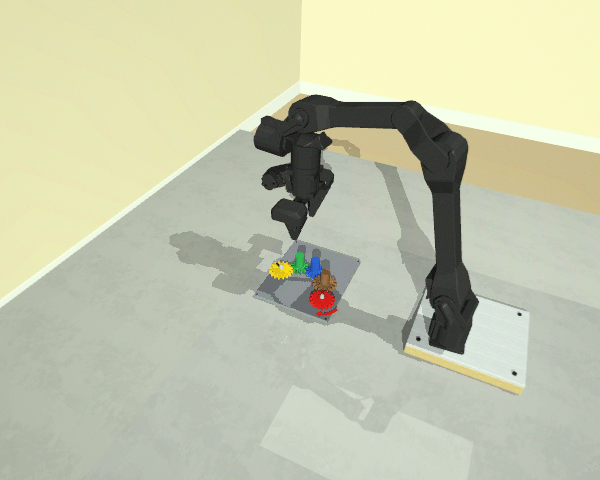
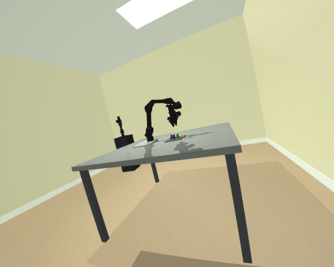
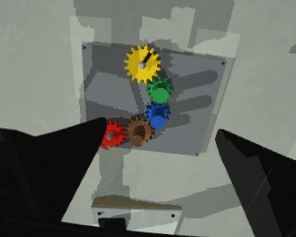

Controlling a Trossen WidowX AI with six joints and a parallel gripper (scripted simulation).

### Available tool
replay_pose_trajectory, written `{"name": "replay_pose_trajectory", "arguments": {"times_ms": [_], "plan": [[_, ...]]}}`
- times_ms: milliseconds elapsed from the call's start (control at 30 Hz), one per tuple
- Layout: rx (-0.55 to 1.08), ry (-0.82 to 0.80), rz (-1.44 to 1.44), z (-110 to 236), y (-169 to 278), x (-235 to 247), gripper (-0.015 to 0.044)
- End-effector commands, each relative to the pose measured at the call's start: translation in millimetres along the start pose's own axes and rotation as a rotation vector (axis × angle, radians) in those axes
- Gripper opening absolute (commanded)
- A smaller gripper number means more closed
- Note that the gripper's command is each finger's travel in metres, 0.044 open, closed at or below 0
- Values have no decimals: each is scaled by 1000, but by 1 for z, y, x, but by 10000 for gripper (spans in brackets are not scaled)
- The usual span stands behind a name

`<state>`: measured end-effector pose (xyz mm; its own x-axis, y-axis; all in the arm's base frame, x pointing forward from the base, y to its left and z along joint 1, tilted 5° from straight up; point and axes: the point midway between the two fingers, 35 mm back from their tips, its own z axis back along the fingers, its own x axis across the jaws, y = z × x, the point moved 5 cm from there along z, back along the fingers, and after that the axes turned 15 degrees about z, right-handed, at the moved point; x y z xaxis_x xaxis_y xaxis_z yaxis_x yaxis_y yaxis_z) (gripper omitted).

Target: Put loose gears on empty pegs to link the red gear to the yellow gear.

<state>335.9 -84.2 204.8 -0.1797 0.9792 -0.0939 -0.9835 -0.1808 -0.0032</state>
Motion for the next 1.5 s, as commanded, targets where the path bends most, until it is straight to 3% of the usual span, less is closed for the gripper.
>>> {"name": "replay_pose_trajectory", "arguments": {"times_ms": [0, 400, 733, 1100, 1467], "plan": [[0, 0, -5, 0, 0, 0, 440], [-1, -2, -5, 2, -4, 10, 440], [-5, -28, -5, 23, -21, 169, 440], [6, -34, -4, 45, 46, 327, 440], [7, -34, -4, 46, 52, 334, 440]]}}
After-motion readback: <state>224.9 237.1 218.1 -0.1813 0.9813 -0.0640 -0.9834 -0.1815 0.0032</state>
